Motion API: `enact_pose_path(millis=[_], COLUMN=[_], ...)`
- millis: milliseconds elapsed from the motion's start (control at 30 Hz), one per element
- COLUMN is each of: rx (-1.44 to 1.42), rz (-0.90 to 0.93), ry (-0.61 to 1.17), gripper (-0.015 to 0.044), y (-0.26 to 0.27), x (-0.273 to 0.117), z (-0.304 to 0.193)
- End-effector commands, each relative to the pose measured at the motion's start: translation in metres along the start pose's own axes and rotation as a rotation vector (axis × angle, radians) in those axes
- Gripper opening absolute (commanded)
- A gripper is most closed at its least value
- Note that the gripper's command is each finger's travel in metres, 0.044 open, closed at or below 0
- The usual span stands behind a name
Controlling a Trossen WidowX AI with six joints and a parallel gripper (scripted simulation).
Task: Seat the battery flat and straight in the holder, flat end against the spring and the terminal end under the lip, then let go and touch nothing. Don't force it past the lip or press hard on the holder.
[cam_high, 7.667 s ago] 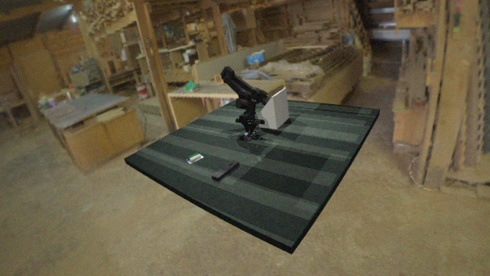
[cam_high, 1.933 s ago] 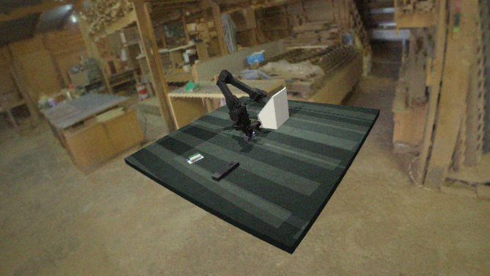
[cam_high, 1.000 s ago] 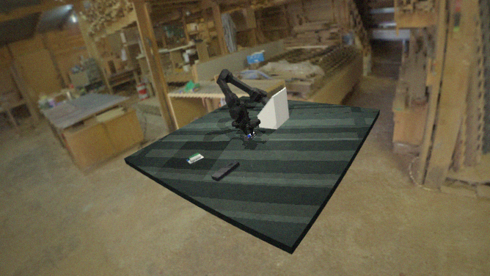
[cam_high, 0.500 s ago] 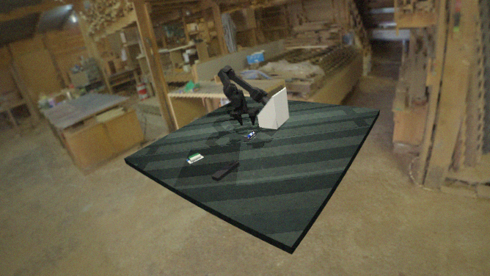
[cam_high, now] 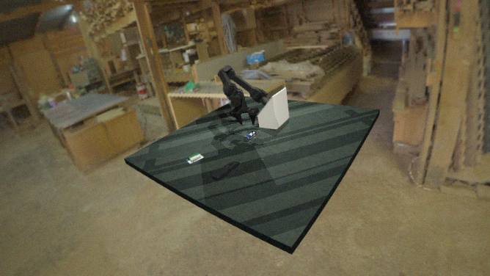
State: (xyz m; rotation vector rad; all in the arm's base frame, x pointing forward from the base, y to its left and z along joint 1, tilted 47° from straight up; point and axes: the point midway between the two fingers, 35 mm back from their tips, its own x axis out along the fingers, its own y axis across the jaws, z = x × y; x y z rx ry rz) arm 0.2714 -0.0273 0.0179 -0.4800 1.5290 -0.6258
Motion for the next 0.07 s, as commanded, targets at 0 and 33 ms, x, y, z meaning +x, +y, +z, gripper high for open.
enact_pose_path(millis=[0,33], rx=[0.006,0.006], rz=[0.005,0.005], ry=[0.002,0.002], gripper=[0.0440,0.0440], y=[0.0006,0.0006], x=[-0.0005,-0.0005], z=[-0.0004,-0.0004])
